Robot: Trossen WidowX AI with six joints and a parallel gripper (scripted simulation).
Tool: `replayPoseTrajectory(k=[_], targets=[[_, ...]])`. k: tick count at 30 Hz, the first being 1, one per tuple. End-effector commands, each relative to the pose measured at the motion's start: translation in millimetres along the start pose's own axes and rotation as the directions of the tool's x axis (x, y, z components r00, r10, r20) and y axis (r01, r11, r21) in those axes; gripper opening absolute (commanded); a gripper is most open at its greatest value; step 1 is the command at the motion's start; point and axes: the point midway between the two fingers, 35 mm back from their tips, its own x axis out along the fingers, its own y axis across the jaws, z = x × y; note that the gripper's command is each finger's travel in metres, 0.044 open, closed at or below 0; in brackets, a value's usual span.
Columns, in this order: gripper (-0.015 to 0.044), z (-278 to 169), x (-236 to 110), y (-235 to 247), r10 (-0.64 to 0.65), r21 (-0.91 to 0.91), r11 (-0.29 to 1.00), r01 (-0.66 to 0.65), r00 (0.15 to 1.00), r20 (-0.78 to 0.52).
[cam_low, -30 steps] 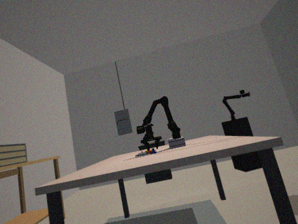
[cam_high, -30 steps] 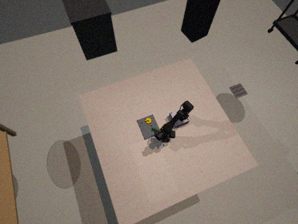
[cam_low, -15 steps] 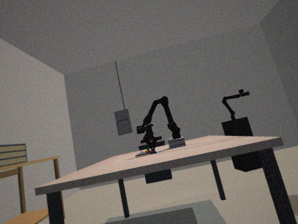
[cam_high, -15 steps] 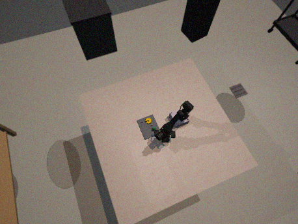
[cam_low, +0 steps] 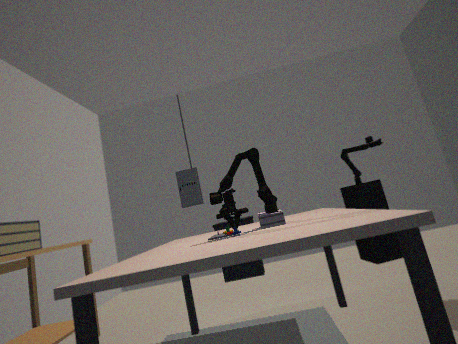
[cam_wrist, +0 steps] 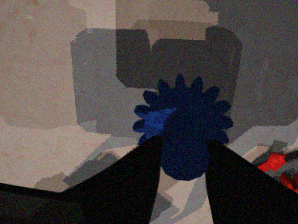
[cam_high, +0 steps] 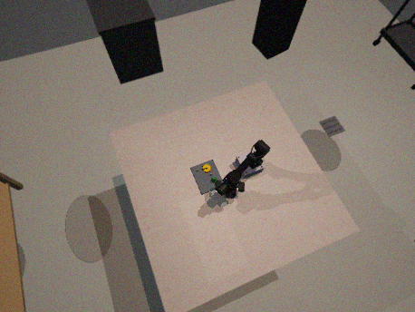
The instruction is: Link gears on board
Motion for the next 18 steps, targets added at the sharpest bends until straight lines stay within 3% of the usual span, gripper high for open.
replayPoseTrajectory(k=[1,18], targets=[[0.0,3.6,-11.5,-3.5,-0.008,0.006,1.0,0.008,1.0,0.007],[0.0,7.1,-58.0,-6.3,-0.009,0.003,1.0,0.009,1.0,0.009]])
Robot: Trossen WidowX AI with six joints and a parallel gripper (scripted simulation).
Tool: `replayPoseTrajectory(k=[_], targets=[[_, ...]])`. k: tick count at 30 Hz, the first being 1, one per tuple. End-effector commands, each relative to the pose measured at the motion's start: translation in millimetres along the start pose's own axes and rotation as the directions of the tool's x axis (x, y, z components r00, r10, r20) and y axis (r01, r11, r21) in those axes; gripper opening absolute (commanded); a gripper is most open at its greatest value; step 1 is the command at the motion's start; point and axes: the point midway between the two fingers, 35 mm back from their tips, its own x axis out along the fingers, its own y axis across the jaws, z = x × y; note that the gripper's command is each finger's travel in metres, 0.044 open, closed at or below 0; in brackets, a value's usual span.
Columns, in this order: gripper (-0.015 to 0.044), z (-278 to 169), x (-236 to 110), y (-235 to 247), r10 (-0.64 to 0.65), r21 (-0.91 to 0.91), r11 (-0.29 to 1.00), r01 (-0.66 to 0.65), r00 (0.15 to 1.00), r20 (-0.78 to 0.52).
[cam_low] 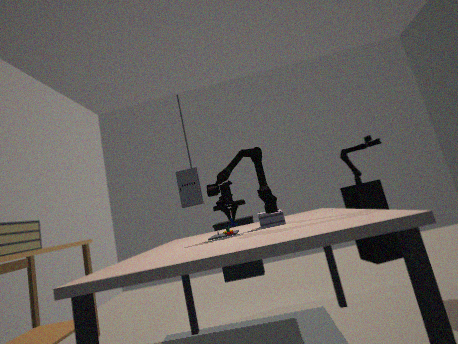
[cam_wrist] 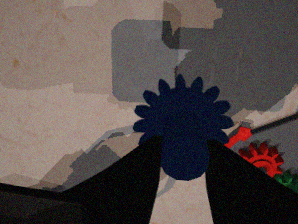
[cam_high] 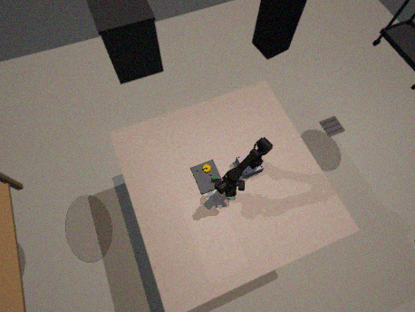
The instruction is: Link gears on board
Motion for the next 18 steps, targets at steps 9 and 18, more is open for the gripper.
replayPoseTrajectory(k=[9,18], targets=[[0.0,0.6,-35.6,-0.1,-0.005,-0.008,1.0,0.005,1.0,0.005],[0.0,-2.2,-61.6,3.1,-0.005,-0.01,1.0,0.005,1.0,0.006]])
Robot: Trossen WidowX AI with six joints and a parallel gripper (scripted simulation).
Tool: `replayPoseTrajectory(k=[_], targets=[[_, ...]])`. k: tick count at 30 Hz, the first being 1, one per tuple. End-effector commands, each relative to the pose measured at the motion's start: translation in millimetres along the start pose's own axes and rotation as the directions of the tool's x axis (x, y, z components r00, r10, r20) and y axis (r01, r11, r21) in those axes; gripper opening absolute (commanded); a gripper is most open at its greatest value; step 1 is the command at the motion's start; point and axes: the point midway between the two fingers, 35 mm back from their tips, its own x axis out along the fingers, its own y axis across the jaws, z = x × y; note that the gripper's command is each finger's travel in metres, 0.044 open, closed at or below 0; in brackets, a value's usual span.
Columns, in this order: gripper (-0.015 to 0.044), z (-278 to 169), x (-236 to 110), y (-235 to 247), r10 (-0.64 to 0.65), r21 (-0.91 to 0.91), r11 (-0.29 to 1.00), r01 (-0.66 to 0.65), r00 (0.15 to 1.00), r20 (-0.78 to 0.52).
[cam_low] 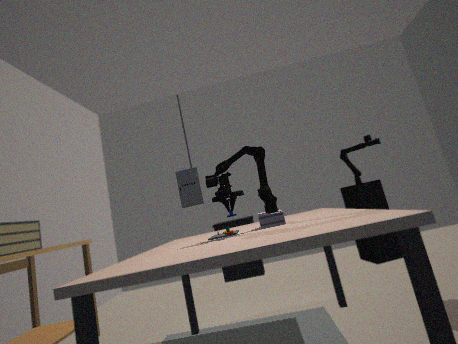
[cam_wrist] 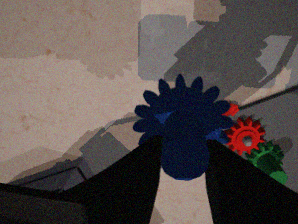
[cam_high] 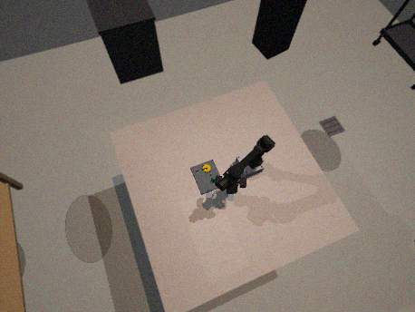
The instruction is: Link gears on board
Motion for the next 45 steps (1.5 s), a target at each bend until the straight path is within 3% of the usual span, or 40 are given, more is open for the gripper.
replayPoseTrajectory(k=[1,12,45], targets=[[0.0,-0.5,-13.3,0.8,-0.005,-0.006,1.0,0.005,1.0,0.005],[0.0,-5.2,-37.6,5.6,-0.005,-0.008,1.0,0.005,1.0,0.005],[0.0,-39.4,-2.6,-59.8,-0.011,-0.002,1.0,0.011,1.0,0.001]])
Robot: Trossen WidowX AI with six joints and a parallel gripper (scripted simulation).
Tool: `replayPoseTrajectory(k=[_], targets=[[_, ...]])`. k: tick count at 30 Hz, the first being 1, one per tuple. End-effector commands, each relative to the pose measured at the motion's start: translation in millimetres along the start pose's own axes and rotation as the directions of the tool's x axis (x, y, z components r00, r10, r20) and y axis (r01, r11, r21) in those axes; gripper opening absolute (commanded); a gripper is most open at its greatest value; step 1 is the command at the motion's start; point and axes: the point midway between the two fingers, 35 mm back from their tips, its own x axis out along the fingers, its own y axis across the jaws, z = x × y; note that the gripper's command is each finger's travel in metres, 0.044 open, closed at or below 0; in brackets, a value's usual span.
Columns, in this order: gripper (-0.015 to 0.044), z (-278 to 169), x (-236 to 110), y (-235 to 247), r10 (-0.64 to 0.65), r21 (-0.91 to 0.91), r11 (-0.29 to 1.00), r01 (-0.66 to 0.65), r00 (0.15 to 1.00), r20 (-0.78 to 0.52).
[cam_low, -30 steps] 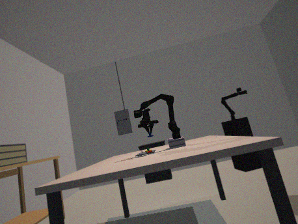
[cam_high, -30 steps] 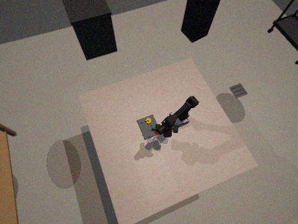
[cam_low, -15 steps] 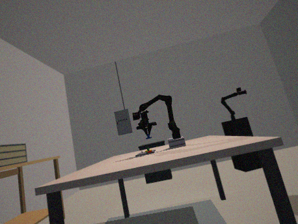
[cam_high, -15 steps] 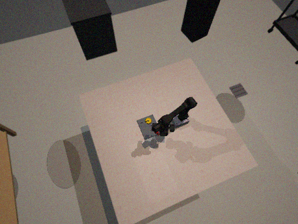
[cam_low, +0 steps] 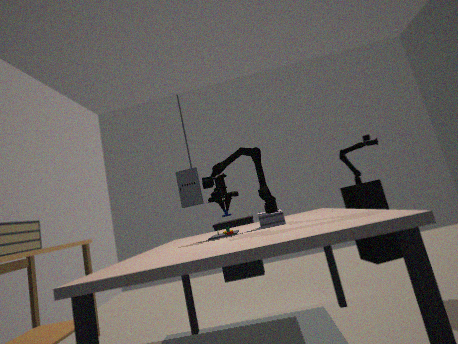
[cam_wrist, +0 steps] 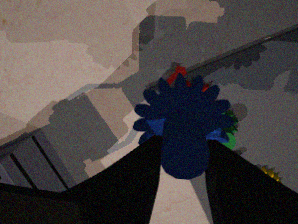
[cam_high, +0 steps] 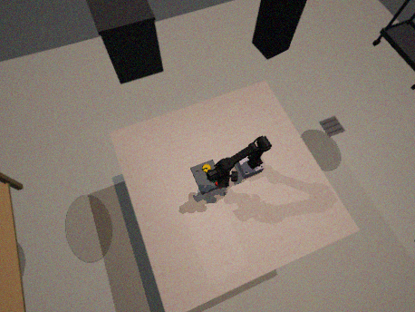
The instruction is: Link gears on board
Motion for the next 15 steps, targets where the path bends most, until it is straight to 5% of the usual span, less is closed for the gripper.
replayPoseTrajectory(k=[1,15], targets=[[0.0,-6.3,5.4,-7.3,-0.001,-0.002,1.0,0.001,1.0,-0.004],[0.0,-28.9,21.7,-31.9,-0.004,-0.002,1.0,0.004,1.0,-0.006]])
